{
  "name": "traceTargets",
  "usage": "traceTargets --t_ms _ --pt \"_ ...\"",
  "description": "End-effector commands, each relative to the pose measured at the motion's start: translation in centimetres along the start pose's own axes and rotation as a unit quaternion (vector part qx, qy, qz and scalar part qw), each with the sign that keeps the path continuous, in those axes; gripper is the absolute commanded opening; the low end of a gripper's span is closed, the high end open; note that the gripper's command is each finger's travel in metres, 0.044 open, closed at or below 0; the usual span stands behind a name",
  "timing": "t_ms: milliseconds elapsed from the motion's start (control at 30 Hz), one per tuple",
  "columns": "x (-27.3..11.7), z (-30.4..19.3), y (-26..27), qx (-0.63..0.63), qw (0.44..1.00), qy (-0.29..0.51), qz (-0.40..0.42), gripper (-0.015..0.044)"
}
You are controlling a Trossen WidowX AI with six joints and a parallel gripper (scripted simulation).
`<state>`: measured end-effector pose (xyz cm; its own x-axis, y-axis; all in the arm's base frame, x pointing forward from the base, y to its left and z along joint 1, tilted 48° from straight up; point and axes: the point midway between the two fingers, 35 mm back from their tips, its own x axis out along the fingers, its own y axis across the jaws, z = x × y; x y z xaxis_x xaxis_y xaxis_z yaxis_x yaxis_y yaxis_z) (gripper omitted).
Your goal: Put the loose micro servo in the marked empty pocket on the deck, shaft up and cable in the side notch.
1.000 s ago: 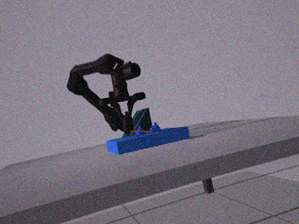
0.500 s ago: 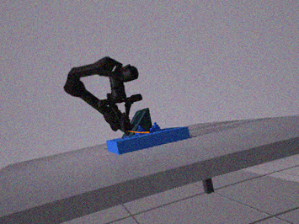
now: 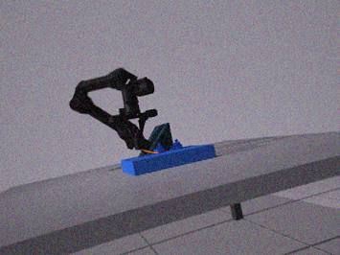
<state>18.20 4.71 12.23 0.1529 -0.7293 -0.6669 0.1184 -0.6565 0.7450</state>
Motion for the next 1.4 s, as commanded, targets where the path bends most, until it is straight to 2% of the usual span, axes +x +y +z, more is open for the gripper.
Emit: traceTargets --t_ms 0,1367 --pt "0.2 0.3 0.0 0.002 1.000 0.000 -0.002 0.0000" --pt "3.6 0.3 0.0 0.002 1.000 0.001 -0.002 0.0000"
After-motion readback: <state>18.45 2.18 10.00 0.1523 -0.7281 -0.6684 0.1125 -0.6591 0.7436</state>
